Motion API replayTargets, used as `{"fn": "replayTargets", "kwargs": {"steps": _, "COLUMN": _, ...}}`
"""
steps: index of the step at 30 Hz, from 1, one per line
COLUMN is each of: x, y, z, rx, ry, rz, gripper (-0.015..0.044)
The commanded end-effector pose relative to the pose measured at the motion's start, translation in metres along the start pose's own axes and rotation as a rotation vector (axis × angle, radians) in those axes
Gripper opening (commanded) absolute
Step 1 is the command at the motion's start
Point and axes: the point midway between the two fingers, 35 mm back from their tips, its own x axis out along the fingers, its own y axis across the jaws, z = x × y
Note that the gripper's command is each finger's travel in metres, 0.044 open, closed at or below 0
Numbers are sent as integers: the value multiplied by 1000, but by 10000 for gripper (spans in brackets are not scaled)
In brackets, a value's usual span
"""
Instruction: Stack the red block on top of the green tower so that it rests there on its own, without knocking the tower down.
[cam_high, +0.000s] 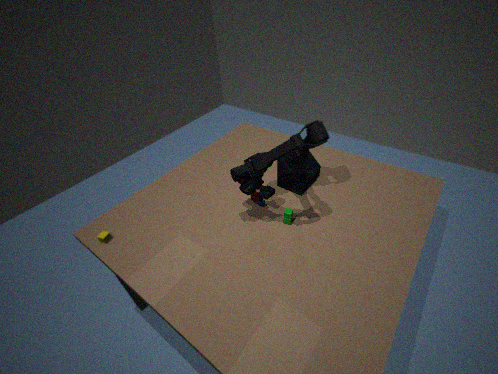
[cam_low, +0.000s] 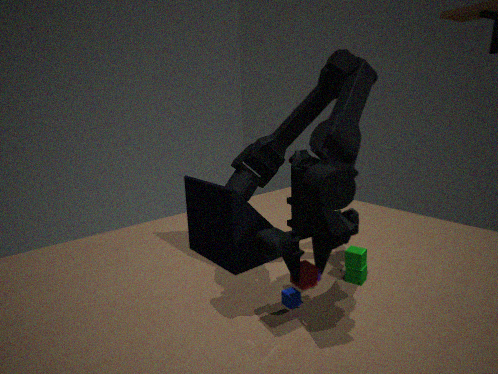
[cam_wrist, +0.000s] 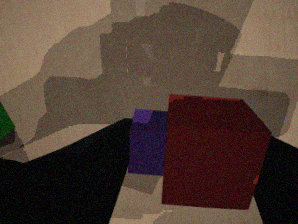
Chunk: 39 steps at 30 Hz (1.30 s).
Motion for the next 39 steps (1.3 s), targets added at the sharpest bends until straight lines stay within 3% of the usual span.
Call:
{"fn": "replayTargets", "kwargs": {"steps": 1, "x": -29, "y": 0, "z": 2, "rx": -11, "ry": -5, "rz": -5, "gripper": 341}}
{"fn": "replayTargets", "kwargs": {"steps": 5, "x": -32, "y": -1, "z": 2, "rx": -11, "ry": -5, "rz": -5, "gripper": 440}}
{"fn": "replayTargets", "kwargs": {"steps": 14, "x": -69, "y": -16, "z": 1, "rx": -6, "ry": -2, "rz": -6, "gripper": 440}}
{"fn": "replayTargets", "kwargs": {"steps": 20, "x": -32, "y": -22, "z": 1, "rx": -6, "ry": -2, "rz": -5, "gripper": 440}}
{"fn": "replayTargets", "kwargs": {"steps": 27, "x": -35, "y": -23, "z": 1, "rx": -6, "ry": -2, "rz": -5, "gripper": 440}}
{"fn": "replayTargets", "kwargs": {"steps": 35, "x": 13, "y": -22, "z": 2, "rx": -6, "ry": -2, "rz": -4, "gripper": 440}}
{"fn": "replayTargets", "kwargs": {"steps": 39, "x": 19, "y": -21, "z": 1, "rx": -6, "ry": -1, "rz": -2, "gripper": 440}}
